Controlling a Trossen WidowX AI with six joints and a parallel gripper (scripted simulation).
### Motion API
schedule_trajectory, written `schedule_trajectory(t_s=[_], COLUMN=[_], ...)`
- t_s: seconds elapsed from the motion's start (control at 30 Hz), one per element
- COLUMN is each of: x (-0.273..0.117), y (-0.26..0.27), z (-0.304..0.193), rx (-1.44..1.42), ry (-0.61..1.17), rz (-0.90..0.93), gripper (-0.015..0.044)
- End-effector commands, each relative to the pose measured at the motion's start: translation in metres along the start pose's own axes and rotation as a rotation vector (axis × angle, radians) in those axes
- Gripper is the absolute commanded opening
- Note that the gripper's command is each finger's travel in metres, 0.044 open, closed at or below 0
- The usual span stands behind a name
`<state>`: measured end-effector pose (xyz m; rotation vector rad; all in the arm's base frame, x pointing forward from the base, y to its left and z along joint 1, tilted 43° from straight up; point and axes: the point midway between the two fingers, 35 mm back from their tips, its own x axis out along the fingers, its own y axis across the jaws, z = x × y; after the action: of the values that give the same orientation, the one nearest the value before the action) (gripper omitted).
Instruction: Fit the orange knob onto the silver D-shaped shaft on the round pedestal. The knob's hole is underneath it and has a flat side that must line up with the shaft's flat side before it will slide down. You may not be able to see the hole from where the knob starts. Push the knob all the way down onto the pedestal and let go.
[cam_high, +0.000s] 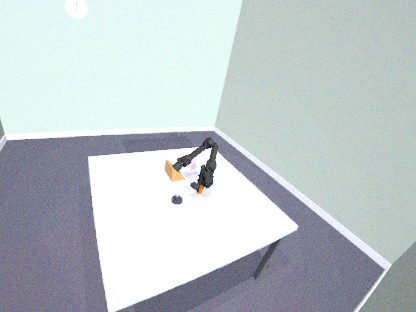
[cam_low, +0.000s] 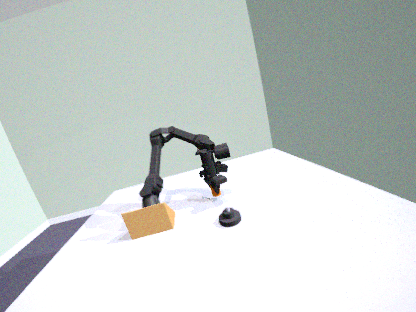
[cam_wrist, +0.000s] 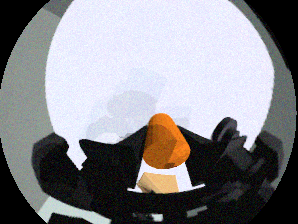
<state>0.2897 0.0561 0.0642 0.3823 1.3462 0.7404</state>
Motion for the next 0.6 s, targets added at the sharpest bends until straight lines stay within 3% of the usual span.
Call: schedule_trajectory(t_s=[0.0,0.3,0.57], x=[0.0204,0.0236,0.0223], y=[0.0000,0.0007,0.0005], z=[0.0000,-0.0020,-0.0017], rx=[0.005,0.005,0.000], ry=[-0.003,-0.003,0.001], rz=[0.011,0.013,0.010], gripper=[0.0000,0.0000,0.0210])
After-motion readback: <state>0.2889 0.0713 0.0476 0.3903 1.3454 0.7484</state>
